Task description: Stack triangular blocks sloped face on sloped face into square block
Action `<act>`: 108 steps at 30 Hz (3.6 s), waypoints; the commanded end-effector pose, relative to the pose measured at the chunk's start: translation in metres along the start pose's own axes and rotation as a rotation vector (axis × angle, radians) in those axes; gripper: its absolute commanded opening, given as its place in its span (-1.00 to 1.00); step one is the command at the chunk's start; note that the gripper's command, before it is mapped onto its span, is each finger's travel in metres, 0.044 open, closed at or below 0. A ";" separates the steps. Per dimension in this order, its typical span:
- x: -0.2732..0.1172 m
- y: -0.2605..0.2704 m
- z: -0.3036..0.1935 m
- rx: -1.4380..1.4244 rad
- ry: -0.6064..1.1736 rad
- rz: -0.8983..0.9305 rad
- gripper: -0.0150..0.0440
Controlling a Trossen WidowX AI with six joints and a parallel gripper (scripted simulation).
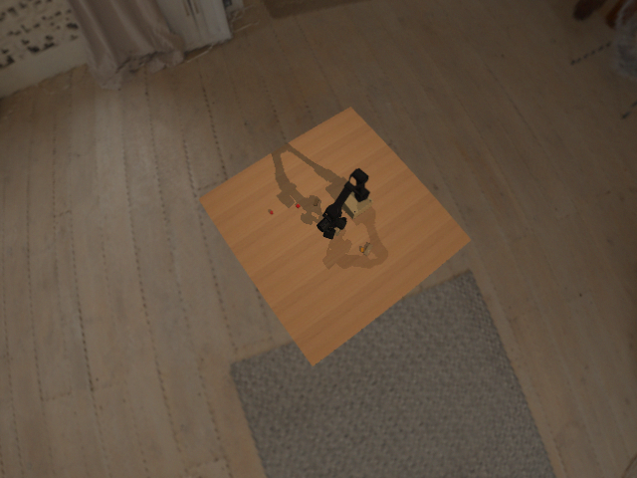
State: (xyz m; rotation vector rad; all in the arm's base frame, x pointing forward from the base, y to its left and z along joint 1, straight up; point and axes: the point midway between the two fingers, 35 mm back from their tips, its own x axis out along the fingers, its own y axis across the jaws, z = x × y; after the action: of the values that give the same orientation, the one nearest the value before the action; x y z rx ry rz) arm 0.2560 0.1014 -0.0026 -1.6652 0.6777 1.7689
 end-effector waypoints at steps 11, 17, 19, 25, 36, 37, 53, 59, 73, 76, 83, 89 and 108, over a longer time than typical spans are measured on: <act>0.004 0.001 0.002 0.006 -0.005 0.001 -0.49; 0.004 0.002 0.002 0.007 -0.006 0.003 -0.49; 0.004 0.002 0.002 0.007 -0.007 0.005 -0.49; 0.004 0.002 0.002 0.007 -0.007 0.005 -0.49; 0.006 0.002 0.002 0.006 -0.007 0.005 -0.49; 0.006 0.002 0.002 0.006 -0.007 0.005 -0.49; 0.006 0.002 0.002 0.001 -0.004 0.008 -0.14; 0.006 0.002 0.002 0.001 -0.004 0.008 0.40; 0.006 0.002 0.002 0.001 -0.004 0.008 1.00; -0.006 0.000 0.001 0.001 -0.004 0.007 1.00; -0.102 0.000 0.001 0.001 -0.003 0.007 1.00; -0.105 0.001 0.001 0.001 -0.003 0.007 1.00; -0.098 -0.002 0.001 0.005 -0.001 0.001 1.00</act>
State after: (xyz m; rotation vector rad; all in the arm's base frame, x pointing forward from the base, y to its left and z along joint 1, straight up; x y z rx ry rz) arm 0.2587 0.0945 0.0951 -1.6603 0.6825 1.7680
